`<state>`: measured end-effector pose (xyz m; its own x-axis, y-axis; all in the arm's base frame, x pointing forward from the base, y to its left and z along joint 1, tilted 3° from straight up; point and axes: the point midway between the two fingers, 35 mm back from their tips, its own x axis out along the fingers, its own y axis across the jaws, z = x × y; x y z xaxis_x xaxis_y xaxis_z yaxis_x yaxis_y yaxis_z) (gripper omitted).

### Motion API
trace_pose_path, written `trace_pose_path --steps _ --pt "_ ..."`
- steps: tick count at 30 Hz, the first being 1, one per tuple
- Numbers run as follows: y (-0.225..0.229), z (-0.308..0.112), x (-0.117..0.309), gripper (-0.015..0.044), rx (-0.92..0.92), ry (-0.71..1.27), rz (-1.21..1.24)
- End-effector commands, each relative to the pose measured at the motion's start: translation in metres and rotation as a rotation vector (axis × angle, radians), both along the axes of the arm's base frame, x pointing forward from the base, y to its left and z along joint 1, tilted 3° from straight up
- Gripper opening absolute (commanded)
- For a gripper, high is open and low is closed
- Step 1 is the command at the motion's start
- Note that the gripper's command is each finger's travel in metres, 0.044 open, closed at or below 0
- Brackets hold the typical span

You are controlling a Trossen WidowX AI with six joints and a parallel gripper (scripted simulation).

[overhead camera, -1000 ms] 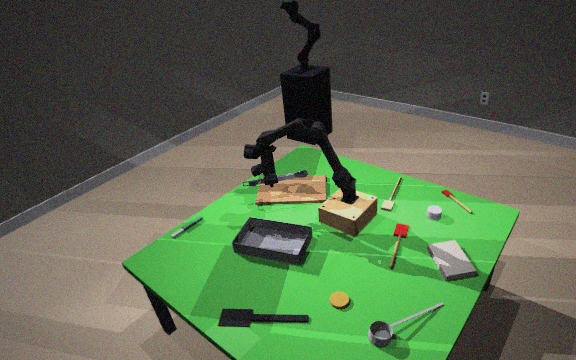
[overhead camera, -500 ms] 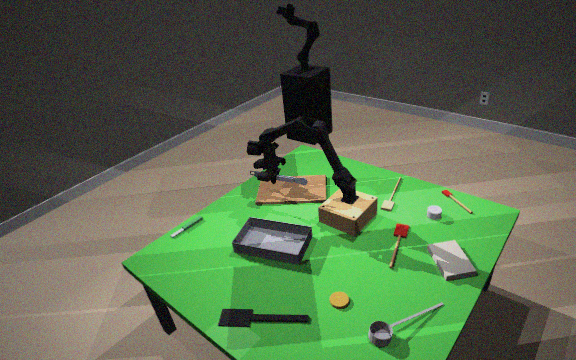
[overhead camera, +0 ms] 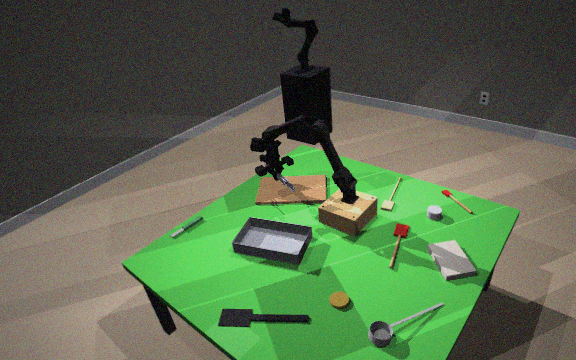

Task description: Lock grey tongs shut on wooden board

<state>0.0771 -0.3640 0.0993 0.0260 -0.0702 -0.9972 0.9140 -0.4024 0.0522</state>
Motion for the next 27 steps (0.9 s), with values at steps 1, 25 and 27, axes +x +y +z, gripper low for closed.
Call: trace_pose_path --steps 1,25,27 --pt "-0.001 0.002 -0.008 -0.0150 -0.001 -0.017 -0.178" --pt "-0.004 0.001 -0.053 -0.0150 0.024 -0.084 -1.138" --pt "-0.004 0.001 -0.057 -0.0150 0.026 -0.090 -1.218"
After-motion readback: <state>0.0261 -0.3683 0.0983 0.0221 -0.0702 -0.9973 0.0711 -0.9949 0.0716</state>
